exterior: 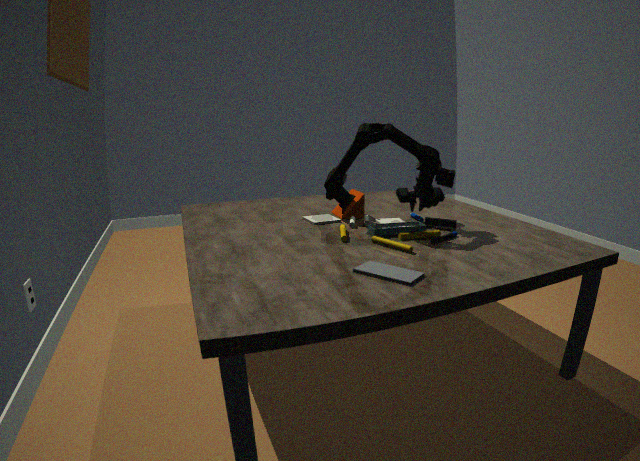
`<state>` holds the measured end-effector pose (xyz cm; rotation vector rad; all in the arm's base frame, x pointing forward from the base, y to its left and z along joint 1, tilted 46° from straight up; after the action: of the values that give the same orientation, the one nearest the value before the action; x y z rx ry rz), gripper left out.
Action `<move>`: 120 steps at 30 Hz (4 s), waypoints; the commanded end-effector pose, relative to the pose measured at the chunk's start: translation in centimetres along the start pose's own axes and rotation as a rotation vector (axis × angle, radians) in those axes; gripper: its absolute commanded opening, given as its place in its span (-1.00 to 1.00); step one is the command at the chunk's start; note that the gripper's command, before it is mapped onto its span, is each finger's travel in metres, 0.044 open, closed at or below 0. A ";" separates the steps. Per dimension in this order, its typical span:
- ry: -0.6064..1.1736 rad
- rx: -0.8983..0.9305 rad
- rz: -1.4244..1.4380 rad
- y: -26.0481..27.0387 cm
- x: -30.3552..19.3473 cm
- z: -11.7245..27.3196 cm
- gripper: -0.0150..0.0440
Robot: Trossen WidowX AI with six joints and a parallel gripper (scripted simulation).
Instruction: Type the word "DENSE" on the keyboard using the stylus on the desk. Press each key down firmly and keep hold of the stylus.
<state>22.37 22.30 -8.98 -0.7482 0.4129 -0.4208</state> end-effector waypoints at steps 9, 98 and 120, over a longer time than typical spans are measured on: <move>-0.005 -0.003 0.002 0.0 0.5 -0.7 0.02; -0.765 0.394 0.350 -4.5 2.0 4.3 -0.49; -1.306 0.340 0.270 -11.2 2.8 5.8 -0.49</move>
<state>25.35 17.53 1.33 -0.4537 -0.6951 0.2862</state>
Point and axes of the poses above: the point midway between the two fingers, 35 mm back from their tips, its own z axis back along the fingers, its own y axis across the jaws, x = y × z, the point moved 10 cm from there along z, back along the fingers, and after that the axes turned 6 degrees about -z, right-handed, at the moved point
